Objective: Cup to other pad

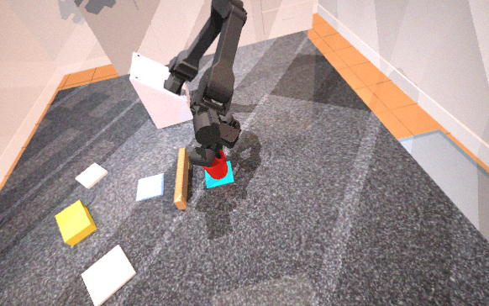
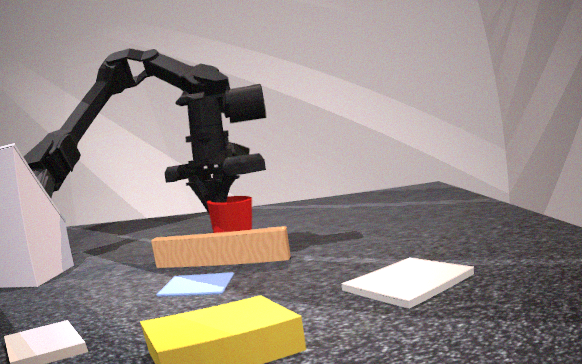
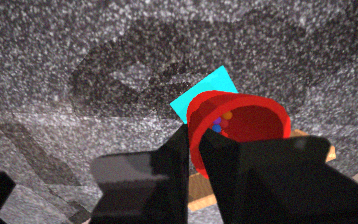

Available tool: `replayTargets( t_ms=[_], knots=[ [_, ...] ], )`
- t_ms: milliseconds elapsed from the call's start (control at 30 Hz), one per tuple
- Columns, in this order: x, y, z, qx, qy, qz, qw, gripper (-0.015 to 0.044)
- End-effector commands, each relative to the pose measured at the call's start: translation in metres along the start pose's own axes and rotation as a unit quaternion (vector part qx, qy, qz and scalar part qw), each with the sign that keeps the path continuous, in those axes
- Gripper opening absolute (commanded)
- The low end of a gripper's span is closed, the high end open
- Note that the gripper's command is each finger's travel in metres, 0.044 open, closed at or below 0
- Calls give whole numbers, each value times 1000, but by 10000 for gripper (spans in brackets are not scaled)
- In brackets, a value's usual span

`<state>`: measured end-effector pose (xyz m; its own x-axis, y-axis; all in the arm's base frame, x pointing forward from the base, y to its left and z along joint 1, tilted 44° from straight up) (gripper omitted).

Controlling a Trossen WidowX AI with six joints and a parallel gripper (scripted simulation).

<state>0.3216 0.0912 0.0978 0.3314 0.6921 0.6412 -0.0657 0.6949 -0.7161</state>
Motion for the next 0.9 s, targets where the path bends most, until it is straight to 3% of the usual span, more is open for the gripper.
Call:
replayTargets(
  t_ms=[0, 67, 867],
  knots=[
    [0, 0, 0, 0, 0, 0, 1000, 79],
    [0, 0, 0, 0, 0, 0, 1000, 128],
    [-1, -25, -1, -1, 2, 0, 1000, 128]
  ],
)
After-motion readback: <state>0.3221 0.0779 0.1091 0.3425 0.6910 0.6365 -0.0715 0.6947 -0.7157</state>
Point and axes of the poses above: the point midway between the two fingers, 35 mm back from their tips, its own y axis out along the fingers, its own z axis across the jaws, x = y × z, the point moved 7 cm from there along -y, back along the fingers, and after that the axes turned 8 degrees about -y, right-handed, at the moved point
